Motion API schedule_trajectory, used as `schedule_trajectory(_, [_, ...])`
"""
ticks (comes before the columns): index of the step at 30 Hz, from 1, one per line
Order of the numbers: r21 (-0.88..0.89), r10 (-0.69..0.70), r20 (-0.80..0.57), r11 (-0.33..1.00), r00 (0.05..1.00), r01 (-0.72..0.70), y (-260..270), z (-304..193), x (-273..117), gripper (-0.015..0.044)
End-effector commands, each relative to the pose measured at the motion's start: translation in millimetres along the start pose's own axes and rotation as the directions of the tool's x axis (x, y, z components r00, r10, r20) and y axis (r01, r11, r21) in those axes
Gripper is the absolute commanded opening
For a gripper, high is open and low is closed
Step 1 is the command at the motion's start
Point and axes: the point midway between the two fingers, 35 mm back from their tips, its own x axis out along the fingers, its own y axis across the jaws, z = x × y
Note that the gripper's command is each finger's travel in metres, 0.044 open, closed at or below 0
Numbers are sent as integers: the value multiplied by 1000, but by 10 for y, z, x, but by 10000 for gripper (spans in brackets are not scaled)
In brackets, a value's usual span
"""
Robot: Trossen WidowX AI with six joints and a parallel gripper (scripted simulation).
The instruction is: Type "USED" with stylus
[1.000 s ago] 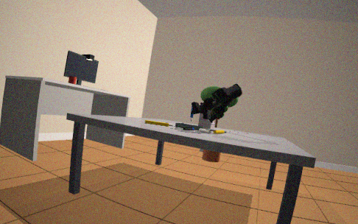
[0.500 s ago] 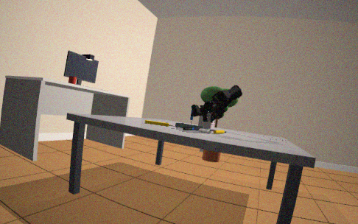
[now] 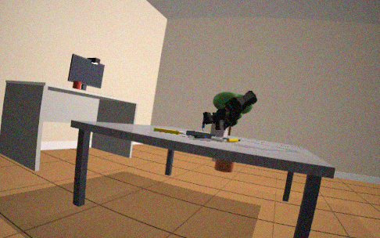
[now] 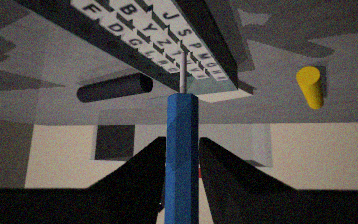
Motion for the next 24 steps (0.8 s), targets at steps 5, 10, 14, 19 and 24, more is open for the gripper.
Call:
schedule_trajectory(5, [4, 3, 4, 1000, 1000, -3, 6, 38, 26, 81])
schedule_trajectory(10, [4, 3, 4, 1000, 1000, -3, 6, 54, 35, 81])
schedule_trajectory(14, [4, 3, 4, 1000, 1000, -3, 6, 67, 42, 81])
schedule_trajectory(19, [4, 3, 4, 1000, 1000, -3, 6, 82, 51, 81])
schedule_trajectory(24, [4, 3, 4, 1000, 1000, -3, 6, 86, 53, 81])
